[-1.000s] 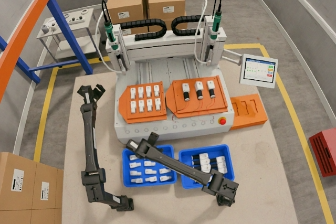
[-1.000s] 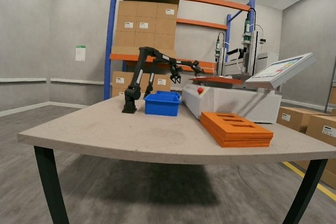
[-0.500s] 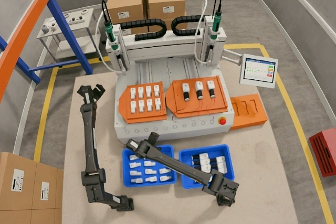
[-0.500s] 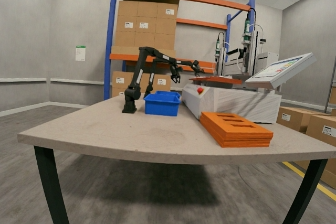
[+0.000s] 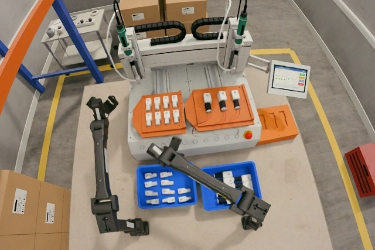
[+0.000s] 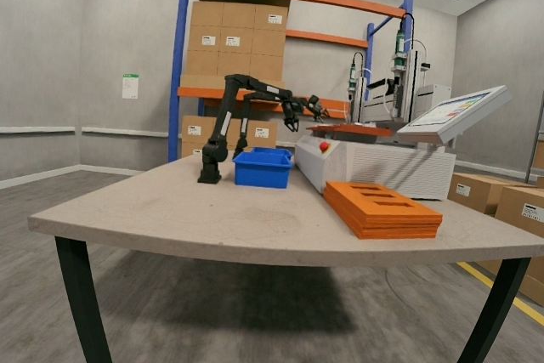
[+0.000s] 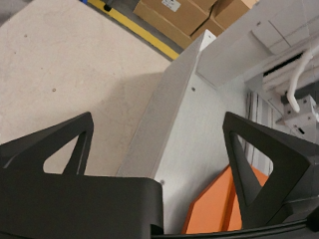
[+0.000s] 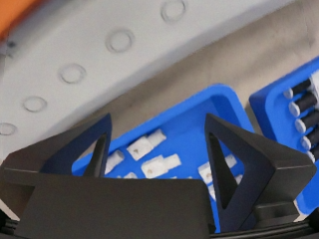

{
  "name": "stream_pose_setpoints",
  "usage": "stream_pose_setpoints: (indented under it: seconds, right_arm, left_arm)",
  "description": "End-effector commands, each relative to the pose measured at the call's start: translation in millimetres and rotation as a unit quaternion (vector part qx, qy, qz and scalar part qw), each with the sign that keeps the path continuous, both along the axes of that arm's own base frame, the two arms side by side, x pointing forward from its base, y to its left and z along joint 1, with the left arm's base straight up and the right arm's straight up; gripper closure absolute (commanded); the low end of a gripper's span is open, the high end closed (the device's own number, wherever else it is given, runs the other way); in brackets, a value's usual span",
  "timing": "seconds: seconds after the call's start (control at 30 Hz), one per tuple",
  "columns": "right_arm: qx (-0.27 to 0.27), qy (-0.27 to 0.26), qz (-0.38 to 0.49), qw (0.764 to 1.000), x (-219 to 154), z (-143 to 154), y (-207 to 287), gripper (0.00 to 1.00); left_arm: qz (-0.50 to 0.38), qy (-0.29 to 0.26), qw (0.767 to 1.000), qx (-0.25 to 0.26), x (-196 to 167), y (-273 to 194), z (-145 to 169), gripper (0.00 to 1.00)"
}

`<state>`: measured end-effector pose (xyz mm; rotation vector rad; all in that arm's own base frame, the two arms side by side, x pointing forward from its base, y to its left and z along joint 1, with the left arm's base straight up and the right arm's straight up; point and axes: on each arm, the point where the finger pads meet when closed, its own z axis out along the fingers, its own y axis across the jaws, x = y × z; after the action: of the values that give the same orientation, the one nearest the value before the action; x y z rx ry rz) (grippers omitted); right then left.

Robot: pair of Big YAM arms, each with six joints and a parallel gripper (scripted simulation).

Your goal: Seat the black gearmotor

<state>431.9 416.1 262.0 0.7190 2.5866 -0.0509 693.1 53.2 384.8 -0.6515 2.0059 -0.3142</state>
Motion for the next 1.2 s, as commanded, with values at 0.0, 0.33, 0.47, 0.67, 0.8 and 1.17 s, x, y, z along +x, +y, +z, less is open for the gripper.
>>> stream_pose_setpoints:
  seconds: [0.0, 0.33, 0.47, 0.67, 0.8, 1.17]
  right_arm:
    - [0.035, -0.032, 0.037, 0.998, 37.5, 51.4, -1.0, 0.29]
    - [0.042, -0.047, 0.081, 0.995, 81.2, 73.0, -26.1, 0.29]
    - [0.058, -0.083, 0.099, 0.990, 97.1, 120.4, -54.6, 0.29]
    - [0.052, -0.104, 0.130, 0.985, 130.5, 138.0, -81.8, 0.29]
    - [0.051, -0.125, 0.145, 0.980, 140.7, 160.1, -99.8, 0.29]
    - [0.025, -0.189, 0.192, 0.963, 175.2, 217.7, -160.4, 0.29]
  left_arm:
    - [-0.021, -0.038, 0.999, 0.033, -10.9, -10.4, 29.7, 0.00]
    - [-0.036, -0.069, 0.994, 0.072, -31.2, -12.8, 43.5, 0.00]
    - [-0.051, -0.090, 0.990, 0.093, -45.6, -24.1, 56.7, 0.00]
    - [-0.064, -0.118, 0.983, 0.126, -64.3, -30.8, 70.8, 0.00]
    - [-0.070, -0.132, 0.979, 0.142, -74.1, -33.4, 77.0, 0.00]
    - [-0.085, -0.175, 0.962, 0.193, -107.4, -42.8, 94.4, 0.00]
